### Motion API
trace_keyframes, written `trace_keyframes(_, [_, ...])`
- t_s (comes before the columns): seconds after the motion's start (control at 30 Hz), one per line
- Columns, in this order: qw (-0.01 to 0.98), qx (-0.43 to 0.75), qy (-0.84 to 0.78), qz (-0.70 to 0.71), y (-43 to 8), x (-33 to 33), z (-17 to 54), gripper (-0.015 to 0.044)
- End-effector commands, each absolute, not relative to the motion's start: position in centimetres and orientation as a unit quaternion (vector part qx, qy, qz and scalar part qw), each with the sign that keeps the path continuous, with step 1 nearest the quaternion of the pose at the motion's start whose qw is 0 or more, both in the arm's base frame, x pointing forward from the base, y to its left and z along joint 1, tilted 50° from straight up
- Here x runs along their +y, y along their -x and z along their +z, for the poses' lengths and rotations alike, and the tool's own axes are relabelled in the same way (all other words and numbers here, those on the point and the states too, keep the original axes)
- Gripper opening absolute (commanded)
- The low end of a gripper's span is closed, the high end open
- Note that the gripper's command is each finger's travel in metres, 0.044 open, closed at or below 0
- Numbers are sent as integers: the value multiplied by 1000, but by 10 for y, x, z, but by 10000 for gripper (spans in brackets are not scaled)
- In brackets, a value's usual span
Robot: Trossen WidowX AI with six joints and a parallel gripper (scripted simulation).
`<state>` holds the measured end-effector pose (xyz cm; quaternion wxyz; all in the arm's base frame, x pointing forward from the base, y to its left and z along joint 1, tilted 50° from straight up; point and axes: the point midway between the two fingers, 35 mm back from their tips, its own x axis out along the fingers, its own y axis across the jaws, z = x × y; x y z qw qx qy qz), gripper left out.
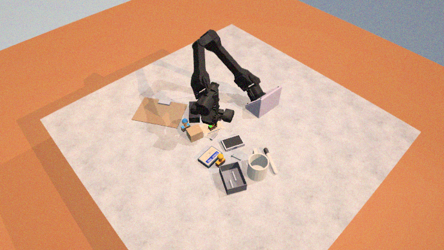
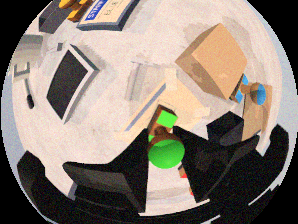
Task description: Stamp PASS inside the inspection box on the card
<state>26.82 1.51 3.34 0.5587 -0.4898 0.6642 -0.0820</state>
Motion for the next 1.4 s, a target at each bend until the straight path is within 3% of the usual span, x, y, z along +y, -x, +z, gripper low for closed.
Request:
trace_keyframes(0.0, [560, 664, 489, -83, -268, 17, 35, 0])
trace_keyframes(1.37, [560, 664, 488, -82, -264, 58, 69, 0])
